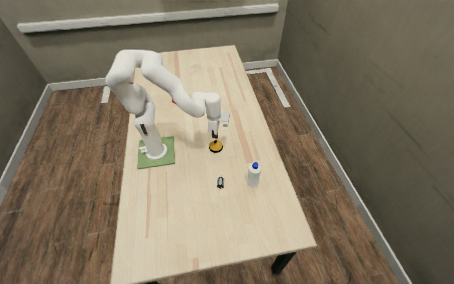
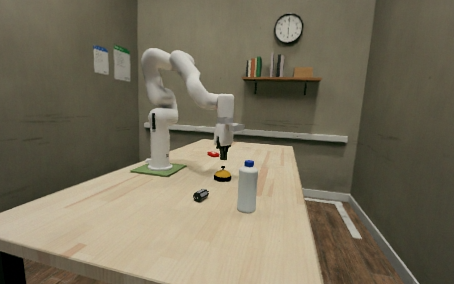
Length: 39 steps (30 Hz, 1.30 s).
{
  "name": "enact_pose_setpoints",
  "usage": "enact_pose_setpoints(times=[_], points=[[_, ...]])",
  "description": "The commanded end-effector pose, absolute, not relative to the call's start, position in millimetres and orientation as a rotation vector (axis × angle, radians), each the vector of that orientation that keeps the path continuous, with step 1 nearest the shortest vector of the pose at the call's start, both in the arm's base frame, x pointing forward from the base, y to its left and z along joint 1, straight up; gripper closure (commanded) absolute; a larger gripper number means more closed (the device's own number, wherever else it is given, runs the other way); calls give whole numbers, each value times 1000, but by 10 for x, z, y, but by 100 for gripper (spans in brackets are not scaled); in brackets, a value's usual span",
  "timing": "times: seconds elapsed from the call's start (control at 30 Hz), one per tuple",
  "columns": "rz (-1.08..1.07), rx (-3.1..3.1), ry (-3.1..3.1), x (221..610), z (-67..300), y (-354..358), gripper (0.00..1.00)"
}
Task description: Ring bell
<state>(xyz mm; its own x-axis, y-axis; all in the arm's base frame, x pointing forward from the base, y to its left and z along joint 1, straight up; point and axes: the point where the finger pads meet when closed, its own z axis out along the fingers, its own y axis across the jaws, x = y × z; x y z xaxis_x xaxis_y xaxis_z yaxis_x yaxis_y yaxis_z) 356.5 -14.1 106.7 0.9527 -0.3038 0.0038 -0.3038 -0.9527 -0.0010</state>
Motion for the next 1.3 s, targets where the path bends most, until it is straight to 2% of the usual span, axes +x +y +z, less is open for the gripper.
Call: enact_pose_setpoints(times=[0.0,0.5,1.27], points=[[-10,-3103,483,3573,1175,-142,100],[-10,-3103,483,3571,1414,-142,100],[-10,-3103,483,3571,1428,-142,100]])
